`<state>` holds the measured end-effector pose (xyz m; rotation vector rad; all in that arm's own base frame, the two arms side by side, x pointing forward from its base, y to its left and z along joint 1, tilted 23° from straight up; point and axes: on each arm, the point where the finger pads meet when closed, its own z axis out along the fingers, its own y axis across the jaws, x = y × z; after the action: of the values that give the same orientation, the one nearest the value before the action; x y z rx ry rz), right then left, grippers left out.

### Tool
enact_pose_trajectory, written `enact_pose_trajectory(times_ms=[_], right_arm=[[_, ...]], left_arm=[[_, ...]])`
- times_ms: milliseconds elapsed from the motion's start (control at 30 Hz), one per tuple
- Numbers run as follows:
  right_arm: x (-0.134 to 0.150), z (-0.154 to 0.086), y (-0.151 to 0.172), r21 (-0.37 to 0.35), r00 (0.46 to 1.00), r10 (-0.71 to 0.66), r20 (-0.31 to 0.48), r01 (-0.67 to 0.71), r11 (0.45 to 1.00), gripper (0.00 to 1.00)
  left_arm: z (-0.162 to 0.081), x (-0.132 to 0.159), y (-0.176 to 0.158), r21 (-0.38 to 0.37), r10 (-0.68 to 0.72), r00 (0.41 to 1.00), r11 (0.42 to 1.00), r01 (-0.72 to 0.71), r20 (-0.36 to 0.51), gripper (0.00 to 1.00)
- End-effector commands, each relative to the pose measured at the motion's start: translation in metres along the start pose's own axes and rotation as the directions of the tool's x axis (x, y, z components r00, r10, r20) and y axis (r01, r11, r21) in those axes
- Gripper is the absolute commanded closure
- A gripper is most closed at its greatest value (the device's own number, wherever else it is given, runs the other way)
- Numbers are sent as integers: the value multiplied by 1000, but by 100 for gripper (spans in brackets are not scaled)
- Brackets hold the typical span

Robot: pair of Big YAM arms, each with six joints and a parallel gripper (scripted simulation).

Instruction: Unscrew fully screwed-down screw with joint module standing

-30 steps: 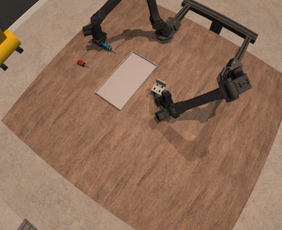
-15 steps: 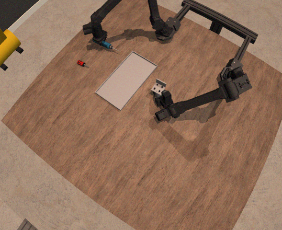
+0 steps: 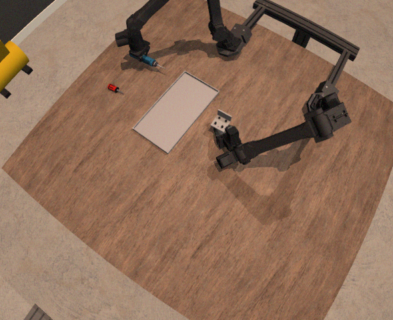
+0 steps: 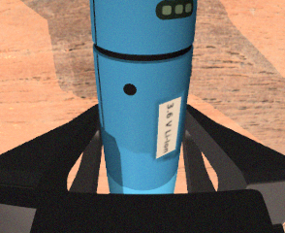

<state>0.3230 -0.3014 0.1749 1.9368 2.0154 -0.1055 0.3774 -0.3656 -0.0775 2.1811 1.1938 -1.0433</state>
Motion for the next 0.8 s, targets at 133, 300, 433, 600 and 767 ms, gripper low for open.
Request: enact_pose_trajectory(times_ms=[133, 300, 433, 600, 767], right_arm=[[-25, -58, 29, -87, 997, 9, 81, -2, 996, 58], [-24, -62, 28, -87, 997, 11, 81, -4, 996, 58], [-24, -69, 28, -88, 997, 11, 81, -4, 996, 58], [-23, -77, 27, -88, 997, 12, 82, -4, 996, 58], [-23, -79, 27, -88, 997, 10, 82, -2, 996, 58]], left_arm=[[-3, -4, 8, -11, 17, 1000, 1000, -17, 1, 41], [-3, -4, 8, -11, 17, 1000, 1000, -17, 1, 41], [-3, -4, 8, -11, 17, 1000, 1000, -17, 1, 41], [-3, -4, 8, -11, 17, 1000, 1000, -17, 1, 41], [-3, -4, 8, -11, 17, 1000, 1000, -17, 1, 41]])
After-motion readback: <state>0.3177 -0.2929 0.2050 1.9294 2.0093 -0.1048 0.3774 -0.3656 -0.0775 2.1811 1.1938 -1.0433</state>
